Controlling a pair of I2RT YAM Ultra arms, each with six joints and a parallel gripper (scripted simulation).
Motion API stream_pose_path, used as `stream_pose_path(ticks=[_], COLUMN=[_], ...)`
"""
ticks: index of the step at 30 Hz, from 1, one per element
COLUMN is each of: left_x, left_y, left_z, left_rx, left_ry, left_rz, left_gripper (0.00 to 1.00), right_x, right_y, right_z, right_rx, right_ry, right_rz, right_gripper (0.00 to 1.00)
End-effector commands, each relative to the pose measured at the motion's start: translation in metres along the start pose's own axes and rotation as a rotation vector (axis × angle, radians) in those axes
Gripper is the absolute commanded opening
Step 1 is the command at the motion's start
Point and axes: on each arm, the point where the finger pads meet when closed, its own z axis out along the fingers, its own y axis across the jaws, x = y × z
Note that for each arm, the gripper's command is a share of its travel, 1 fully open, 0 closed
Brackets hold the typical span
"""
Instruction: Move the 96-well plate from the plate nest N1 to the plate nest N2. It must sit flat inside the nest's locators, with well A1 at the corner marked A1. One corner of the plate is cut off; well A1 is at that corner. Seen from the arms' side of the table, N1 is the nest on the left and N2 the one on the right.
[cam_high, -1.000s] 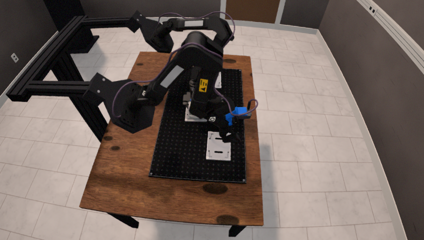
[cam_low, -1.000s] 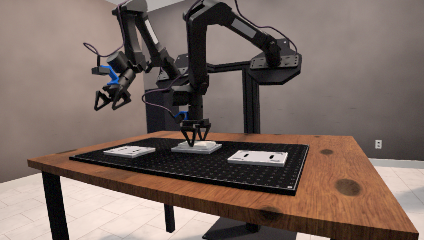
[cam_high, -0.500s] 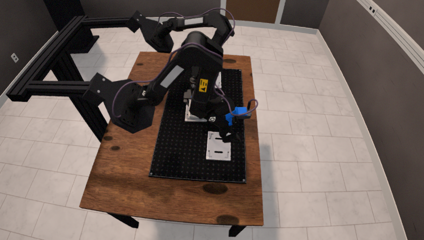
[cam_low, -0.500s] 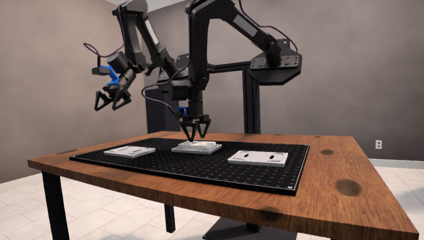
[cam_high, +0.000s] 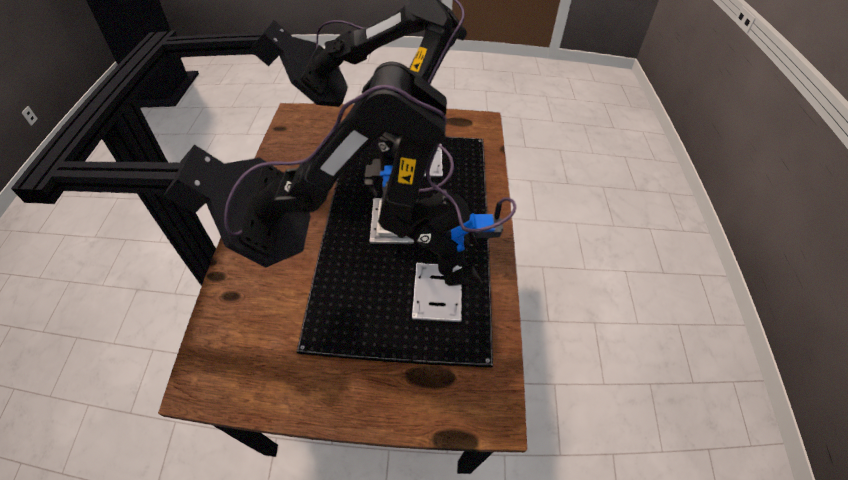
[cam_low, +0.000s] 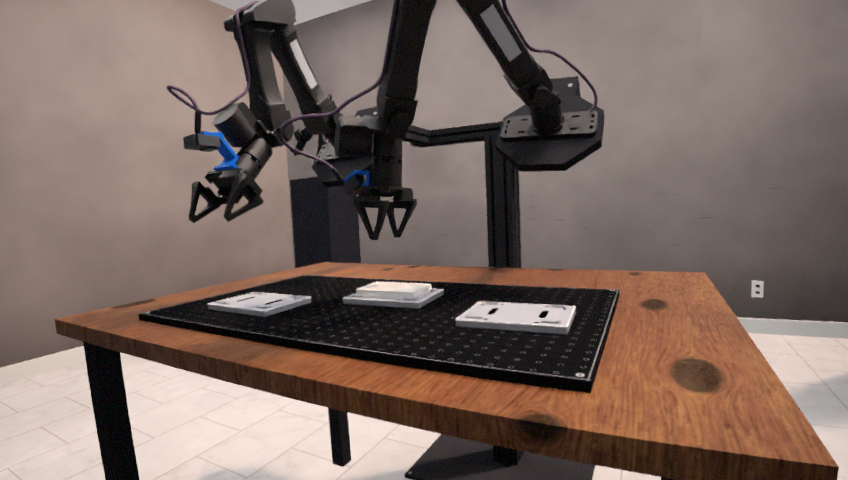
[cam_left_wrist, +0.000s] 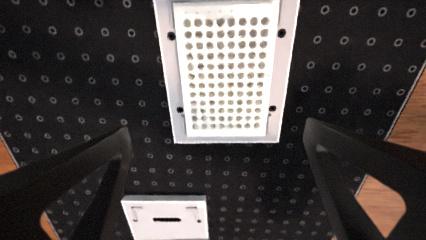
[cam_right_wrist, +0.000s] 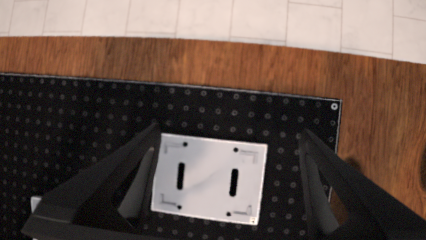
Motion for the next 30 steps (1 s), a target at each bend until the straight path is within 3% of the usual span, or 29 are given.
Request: stream_pose_path(ticks=[1,5,10,18,20,23,30], left_x=[0.005,0.003,0.002,0.066,0.066,0.083,0.136], left_y=[-0.007,-0.005,0.021,0.073,0.073,0.091,0.124], left_z=[0.0,-0.001,-0.006,-0.023,-0.023,-0.029,-0.038], left_rx=[0.029,0.022,-0.045,-0.169,-0.169,-0.208,-0.304], left_ry=[0.04,0.021,-0.091,-0.239,-0.239,-0.298,-0.366], left_rz=[0.008,-0.008,-0.148,-0.463,-0.463,-0.567,-0.786], left_gripper=[1.0,1.0,1.0,1.0,1.0,1.0,1.0], right_x=[0.005,0.005,0.005,0.008,0.008,0.016,0.066], right_y=[-0.005,-0.005,-0.005,0.013,0.013,0.032,0.095], right_z=[-0.002,-0.002,-0.002,0.003,0.003,0.007,0.009], right_rx=[0.014,0.014,0.014,-0.05,-0.05,-0.117,-0.346], right_ry=[0.005,0.005,0.005,0.01,0.01,0.022,0.087], right_rz=[0.004,0.004,0.004,-0.095,-0.095,-0.223,-0.496], right_gripper=[1.0,1.0,1.0,1.0,1.0,1.0,1.0])
